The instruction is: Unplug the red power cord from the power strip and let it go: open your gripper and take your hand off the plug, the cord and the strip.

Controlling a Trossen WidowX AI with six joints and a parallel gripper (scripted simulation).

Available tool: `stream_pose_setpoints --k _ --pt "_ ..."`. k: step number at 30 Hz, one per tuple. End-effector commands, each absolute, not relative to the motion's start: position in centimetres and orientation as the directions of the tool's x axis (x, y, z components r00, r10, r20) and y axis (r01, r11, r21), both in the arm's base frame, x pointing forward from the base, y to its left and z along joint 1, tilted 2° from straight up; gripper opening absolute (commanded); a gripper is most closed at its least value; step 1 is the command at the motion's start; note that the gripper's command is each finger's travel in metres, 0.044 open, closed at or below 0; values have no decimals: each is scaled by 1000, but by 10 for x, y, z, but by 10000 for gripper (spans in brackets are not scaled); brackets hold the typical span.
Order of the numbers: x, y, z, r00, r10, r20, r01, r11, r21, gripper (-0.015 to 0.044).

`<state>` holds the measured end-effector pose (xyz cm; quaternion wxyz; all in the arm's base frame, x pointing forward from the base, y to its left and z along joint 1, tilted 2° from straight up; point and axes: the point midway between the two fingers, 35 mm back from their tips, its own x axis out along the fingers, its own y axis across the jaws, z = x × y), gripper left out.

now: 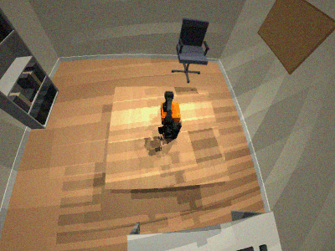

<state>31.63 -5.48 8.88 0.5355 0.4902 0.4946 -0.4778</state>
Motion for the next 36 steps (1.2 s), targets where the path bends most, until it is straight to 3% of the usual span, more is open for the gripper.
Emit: stream_pose_setpoints --k 1,10,36 --pt "317 -55 89 55 -27 -998 997 63 53 81" --pt "317 -55 89 55 -27 -998 997 63 53 2" --pt "320 -92 91 54 -29 -998 997 61 52 0"
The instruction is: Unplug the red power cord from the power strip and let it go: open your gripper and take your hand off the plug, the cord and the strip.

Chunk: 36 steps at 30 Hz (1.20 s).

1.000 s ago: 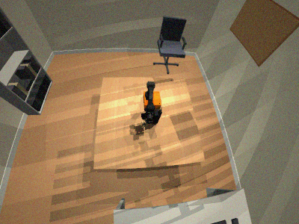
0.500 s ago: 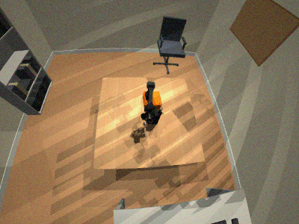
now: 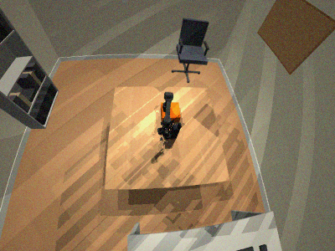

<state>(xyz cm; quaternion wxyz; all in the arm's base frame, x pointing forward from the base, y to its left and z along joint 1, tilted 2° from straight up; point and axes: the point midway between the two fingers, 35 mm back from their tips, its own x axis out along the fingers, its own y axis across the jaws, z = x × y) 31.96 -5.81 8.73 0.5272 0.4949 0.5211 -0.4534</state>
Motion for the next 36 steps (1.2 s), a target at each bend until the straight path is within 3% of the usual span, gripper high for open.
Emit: stream_pose_setpoints --k 1,17,33,36 --pt "319 -94 92 54 -29 -998 997 61 52 0" --pt "315 -119 94 53 -31 -998 997 60 51 0" --pt "315 -107 92 52 -29 -998 997 59 50 420" --pt "317 -134 99 52 -32 -998 997 59 50 440"
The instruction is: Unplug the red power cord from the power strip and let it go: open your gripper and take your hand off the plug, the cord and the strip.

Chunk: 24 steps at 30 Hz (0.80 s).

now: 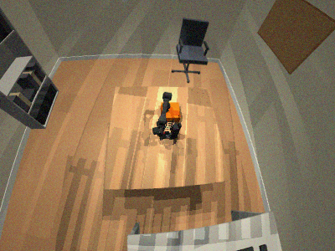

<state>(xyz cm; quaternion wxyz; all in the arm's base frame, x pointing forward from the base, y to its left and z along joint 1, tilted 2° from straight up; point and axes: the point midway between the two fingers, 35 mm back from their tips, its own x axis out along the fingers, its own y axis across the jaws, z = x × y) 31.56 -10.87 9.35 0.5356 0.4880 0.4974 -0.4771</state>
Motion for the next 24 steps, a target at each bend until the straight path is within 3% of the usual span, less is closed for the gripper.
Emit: stream_pose_setpoints --k 1,24 --pt "317 -144 101 52 -33 -998 997 59 50 440" --pt "317 -160 105 52 -34 -998 997 59 50 440"
